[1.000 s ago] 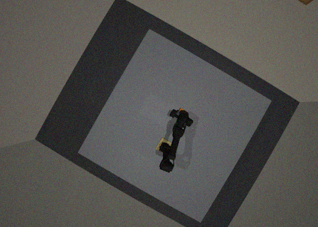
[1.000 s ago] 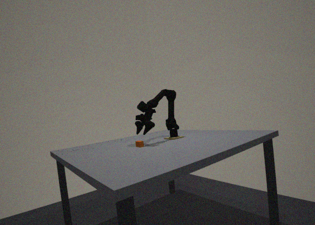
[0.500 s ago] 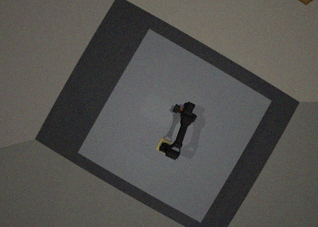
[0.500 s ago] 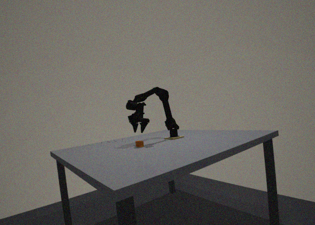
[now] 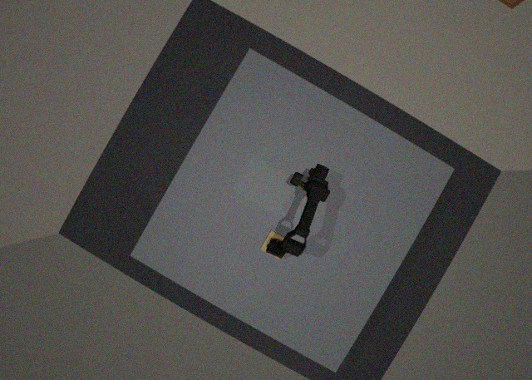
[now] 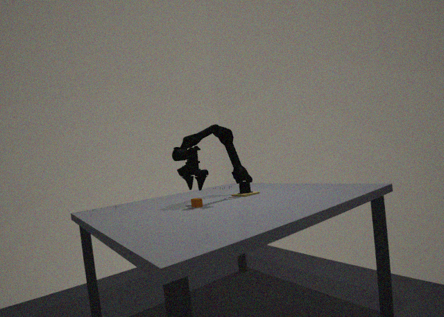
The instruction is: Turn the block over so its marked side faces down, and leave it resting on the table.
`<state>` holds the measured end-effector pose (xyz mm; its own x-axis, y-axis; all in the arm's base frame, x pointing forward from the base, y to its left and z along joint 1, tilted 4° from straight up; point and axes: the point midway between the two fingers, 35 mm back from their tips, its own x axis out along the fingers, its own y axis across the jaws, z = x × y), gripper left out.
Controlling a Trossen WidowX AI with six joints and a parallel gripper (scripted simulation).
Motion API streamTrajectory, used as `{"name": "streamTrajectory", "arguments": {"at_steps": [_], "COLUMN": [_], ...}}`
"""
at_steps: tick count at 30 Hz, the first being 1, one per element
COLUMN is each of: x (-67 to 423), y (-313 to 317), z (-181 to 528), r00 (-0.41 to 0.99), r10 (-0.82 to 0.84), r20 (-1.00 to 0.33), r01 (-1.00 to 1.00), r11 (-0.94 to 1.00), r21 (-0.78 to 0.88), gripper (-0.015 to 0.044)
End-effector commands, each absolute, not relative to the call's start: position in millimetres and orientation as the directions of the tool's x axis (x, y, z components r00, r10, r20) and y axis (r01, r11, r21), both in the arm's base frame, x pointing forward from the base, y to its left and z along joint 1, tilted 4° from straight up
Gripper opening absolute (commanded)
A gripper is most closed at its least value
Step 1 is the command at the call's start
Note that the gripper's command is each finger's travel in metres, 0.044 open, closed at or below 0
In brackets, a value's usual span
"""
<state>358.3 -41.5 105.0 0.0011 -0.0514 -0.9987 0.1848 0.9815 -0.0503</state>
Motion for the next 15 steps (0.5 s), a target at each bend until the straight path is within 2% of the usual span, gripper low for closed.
{"name": "streamTrajectory", "arguments": {"at_steps": [1,15], "x": [357,359], "y": [-41,-44], "z": [90,68], "r00": [-0.016,-0.016], "r10": [-0.046,-0.046], "r20": [-0.999,-0.999], "r01": [0.187,0.188], "r11": [0.981,0.981], "r21": [-0.048,-0.048], "gripper": [0.0440,0.0440]}}
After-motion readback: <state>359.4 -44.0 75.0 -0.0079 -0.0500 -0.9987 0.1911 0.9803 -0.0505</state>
